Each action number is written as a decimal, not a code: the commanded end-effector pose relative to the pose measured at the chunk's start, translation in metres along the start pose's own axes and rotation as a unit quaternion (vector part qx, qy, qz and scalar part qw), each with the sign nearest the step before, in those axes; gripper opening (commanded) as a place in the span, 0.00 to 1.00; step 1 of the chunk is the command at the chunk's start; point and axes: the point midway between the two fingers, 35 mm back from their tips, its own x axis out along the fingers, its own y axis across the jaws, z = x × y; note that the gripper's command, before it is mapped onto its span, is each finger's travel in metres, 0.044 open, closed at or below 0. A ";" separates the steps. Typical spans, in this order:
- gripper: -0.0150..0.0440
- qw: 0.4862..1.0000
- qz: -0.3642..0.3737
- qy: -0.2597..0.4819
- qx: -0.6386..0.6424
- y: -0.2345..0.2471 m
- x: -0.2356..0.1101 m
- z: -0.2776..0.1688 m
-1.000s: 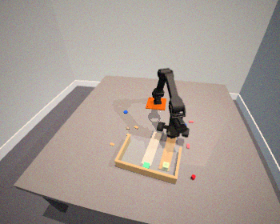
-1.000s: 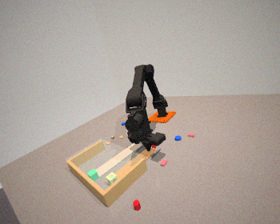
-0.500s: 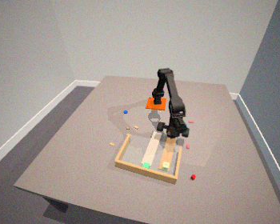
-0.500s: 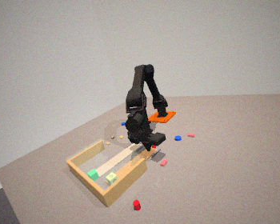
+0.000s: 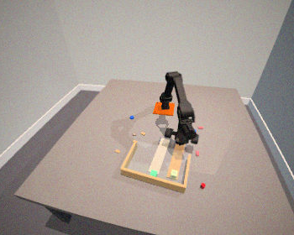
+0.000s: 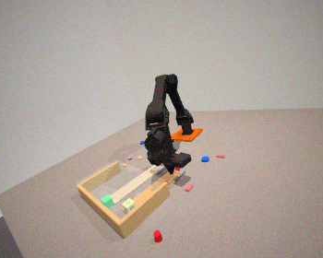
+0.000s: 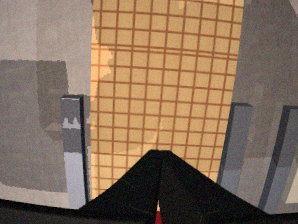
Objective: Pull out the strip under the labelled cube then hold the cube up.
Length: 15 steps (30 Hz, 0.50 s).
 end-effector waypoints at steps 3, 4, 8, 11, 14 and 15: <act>0.25 1.000 0.002 0.000 -0.002 0.001 0.002 0.000; 0.25 1.000 0.002 0.000 -0.002 0.001 0.003 0.000; 0.25 1.000 0.002 0.000 -0.002 0.001 0.003 0.000; 0.25 1.000 0.002 0.000 -0.002 0.001 0.003 0.000; 0.25 1.000 0.002 0.000 -0.002 0.001 0.004 0.000; 0.25 1.000 0.002 0.000 -0.002 0.001 0.004 0.000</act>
